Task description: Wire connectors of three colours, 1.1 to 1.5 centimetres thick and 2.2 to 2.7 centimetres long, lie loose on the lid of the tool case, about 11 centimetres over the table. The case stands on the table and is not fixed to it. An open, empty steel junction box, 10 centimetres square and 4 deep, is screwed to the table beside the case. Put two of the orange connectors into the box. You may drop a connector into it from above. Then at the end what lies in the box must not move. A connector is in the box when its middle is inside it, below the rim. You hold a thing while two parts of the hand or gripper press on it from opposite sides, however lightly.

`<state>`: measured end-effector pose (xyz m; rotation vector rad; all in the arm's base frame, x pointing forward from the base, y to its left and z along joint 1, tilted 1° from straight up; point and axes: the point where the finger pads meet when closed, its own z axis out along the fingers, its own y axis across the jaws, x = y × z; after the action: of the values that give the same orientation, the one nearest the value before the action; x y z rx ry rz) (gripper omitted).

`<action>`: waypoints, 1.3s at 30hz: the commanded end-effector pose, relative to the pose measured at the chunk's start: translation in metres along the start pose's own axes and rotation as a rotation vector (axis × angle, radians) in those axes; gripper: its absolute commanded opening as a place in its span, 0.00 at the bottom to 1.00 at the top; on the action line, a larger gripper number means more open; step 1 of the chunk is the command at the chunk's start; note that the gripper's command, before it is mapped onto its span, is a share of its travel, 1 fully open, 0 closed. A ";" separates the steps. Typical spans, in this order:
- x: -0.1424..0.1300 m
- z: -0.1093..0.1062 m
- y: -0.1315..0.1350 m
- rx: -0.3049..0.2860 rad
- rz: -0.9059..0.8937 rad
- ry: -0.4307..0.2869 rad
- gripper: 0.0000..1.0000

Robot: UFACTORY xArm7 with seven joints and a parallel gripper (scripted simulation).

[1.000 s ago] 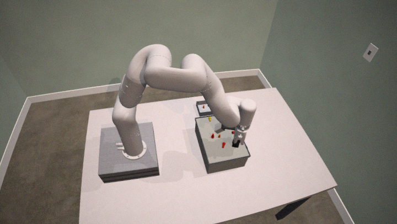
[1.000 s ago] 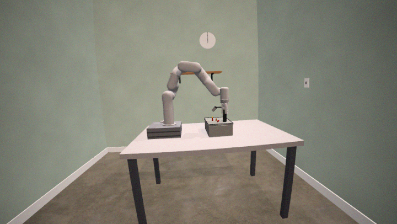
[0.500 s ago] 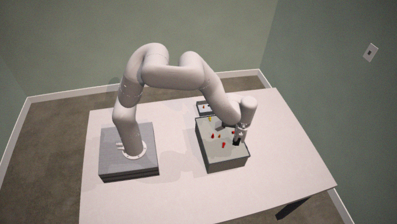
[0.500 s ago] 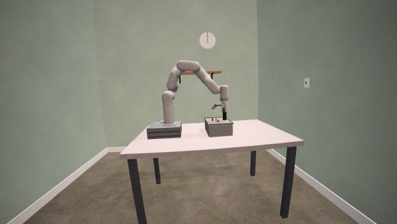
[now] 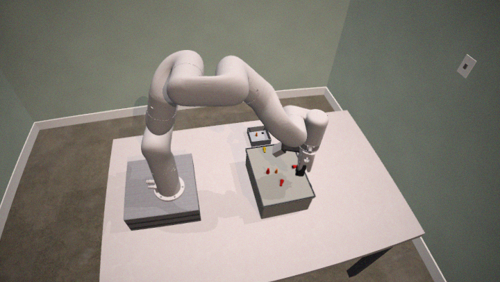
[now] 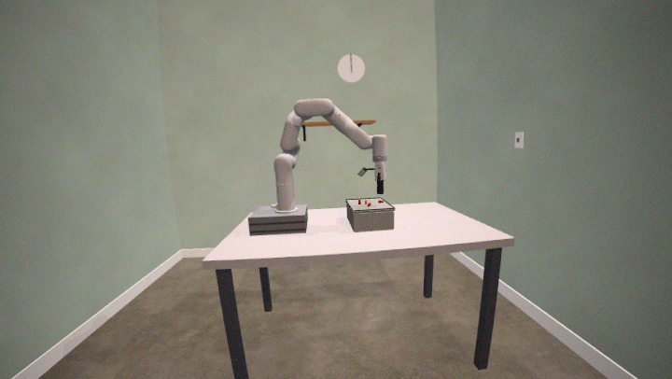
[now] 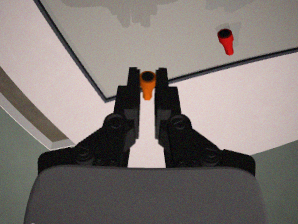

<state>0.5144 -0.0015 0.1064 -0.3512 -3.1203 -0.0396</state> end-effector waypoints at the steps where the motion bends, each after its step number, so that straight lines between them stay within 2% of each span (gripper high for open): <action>1: -0.001 -0.006 0.000 -0.001 0.000 -0.003 0.02; 15: 0.000 -0.006 0.002 -0.001 0.000 -0.003 0.02; 25: 0.008 -0.006 0.018 -0.001 0.000 -0.003 0.02; 32: 0.025 -0.006 0.049 -0.001 0.000 -0.003 0.02; 39: 0.049 -0.006 0.094 -0.001 0.000 -0.003 0.02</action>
<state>0.4932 0.0736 0.1118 -0.3488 -3.1180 -0.0411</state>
